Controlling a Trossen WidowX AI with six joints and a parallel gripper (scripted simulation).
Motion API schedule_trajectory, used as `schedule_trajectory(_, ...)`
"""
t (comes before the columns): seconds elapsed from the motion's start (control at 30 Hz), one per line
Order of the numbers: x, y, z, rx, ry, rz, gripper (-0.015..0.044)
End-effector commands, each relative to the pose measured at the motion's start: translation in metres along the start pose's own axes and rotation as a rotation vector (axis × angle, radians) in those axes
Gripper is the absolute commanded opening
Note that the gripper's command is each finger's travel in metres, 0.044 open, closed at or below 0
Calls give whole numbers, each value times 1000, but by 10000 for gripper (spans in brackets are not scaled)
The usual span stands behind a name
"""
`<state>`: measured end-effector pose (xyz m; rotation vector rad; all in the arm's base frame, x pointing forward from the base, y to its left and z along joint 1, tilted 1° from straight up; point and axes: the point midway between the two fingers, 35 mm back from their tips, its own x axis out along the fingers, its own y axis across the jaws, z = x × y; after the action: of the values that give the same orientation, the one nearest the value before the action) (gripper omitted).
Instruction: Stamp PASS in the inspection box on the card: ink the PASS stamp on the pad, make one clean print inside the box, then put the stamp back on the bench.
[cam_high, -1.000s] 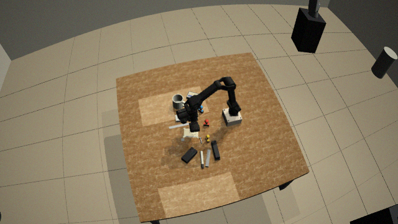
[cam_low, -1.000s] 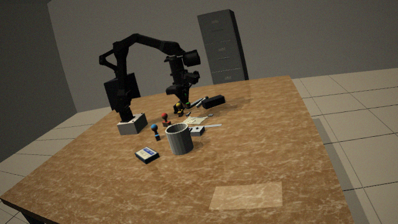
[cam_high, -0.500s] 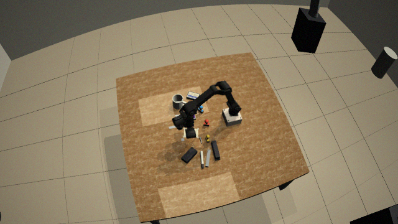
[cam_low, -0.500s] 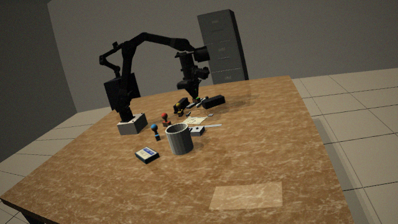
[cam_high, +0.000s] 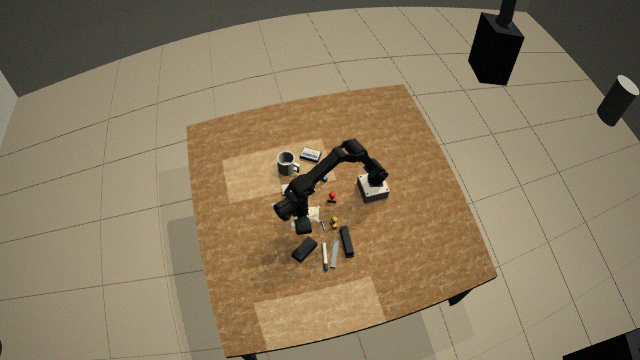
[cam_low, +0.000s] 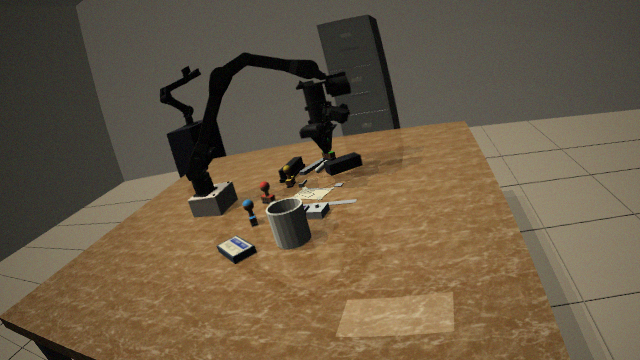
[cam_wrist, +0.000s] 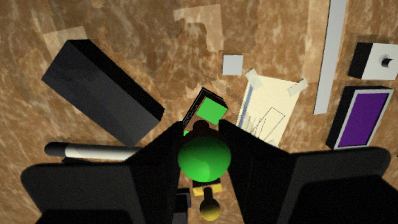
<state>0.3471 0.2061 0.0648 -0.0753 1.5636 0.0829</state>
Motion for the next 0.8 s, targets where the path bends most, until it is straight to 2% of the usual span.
schedule_trajectory(0.0, 0, 2, 2, 9, -4, 4, 0)
schedule_trajectory(0.77, 38, 2, 4, 9, -4, 4, 0)
